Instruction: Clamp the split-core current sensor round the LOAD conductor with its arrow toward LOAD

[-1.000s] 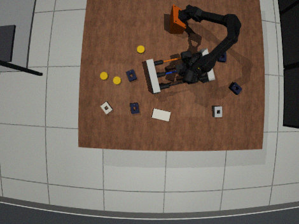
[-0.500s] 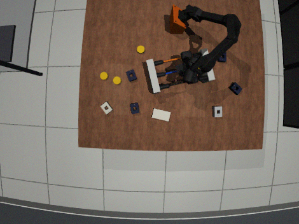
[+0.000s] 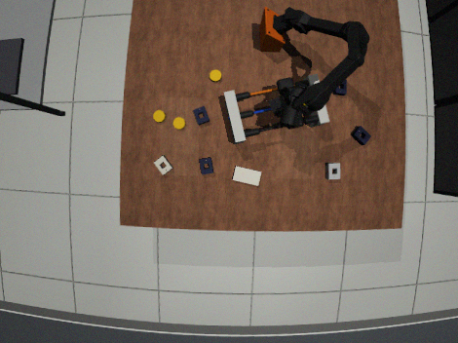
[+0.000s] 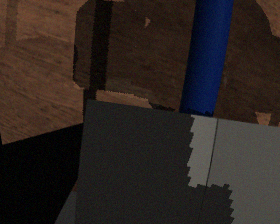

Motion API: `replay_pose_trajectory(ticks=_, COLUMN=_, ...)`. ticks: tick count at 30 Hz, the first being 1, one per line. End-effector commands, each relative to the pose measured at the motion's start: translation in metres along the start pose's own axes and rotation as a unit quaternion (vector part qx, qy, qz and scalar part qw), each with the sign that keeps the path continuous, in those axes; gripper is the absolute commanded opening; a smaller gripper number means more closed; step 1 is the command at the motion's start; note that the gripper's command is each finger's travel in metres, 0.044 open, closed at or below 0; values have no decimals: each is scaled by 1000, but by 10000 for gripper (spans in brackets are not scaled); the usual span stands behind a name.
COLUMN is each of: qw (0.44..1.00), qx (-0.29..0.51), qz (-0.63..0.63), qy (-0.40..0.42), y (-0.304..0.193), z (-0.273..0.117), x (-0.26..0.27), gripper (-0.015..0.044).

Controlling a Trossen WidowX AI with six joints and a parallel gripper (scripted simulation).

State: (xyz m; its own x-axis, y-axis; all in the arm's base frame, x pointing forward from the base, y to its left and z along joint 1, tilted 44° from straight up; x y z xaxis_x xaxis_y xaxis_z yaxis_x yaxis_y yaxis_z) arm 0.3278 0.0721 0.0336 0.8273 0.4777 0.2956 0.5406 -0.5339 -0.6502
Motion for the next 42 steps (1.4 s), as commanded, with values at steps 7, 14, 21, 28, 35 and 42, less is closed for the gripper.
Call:
replay_pose_trajectory(ticks=7, qw=1000, qx=0, qz=-1, qy=0, y=0, z=0, x=0, gripper=0)
replay_pose_trajectory(ticks=14, qw=1000, qx=0, qz=-1, qy=0, y=0, z=0, x=0, gripper=0)
replay_pose_trajectory(ticks=21, qw=1000, qx=0, qz=-1, qy=0, y=0, z=0, x=0, gripper=0)
replay_pose_trajectory(ticks=28, qw=1000, qx=0, qz=-1, qy=0, y=0, z=0, x=0, gripper=0)
replay_pose_trajectory(ticks=35, qw=1000, qx=0, qz=0, qy=0, y=0, z=0, x=0, gripper=79)
replay_pose_trajectory(ticks=42, qw=1000, qx=0, qz=0, qy=0, y=0, z=0, x=0, gripper=263)
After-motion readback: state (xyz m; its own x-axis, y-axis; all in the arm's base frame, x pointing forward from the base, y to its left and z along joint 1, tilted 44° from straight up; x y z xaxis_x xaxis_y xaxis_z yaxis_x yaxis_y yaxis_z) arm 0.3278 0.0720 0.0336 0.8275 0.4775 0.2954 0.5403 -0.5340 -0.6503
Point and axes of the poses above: the point midway between the two fingers, 35 mm back from their tips, its own z axis out along the fingers, its own x axis across the jaws, y = z × x, the point moved 3 cm from there along -z, back along the fingers, and after that the axes turned 12 degrees about -z, right-handed, at the moved point
